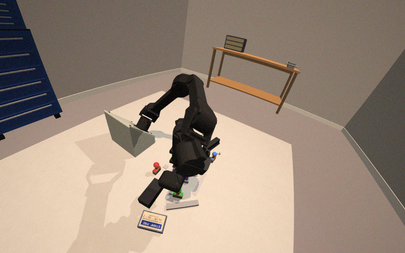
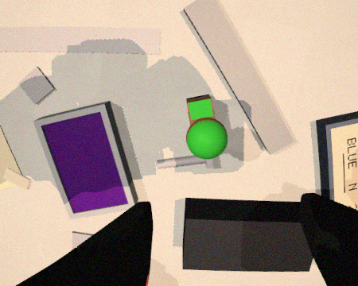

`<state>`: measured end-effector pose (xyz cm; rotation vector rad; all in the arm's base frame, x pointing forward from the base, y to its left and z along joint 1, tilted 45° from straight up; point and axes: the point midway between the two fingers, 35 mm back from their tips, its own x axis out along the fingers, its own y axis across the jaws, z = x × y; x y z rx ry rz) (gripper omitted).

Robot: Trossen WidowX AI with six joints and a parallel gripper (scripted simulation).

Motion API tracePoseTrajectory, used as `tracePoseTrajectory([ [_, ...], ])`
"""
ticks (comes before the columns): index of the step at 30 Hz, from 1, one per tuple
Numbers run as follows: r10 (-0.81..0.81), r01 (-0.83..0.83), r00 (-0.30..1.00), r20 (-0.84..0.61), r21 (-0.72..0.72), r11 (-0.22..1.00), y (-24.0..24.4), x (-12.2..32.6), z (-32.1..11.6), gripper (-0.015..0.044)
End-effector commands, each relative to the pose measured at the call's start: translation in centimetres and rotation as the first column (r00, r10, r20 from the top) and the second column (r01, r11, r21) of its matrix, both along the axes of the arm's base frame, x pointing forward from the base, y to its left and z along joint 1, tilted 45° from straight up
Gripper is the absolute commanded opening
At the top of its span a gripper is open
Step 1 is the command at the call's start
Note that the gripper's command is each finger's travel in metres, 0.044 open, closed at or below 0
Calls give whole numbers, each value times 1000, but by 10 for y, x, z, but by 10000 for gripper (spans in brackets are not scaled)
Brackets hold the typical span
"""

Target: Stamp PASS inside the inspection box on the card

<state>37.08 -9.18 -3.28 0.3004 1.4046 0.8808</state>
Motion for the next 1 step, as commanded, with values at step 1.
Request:
tracePoseTrajectory([
  [1,0,0,1000,0,0,1000,0,0,0,253],
])
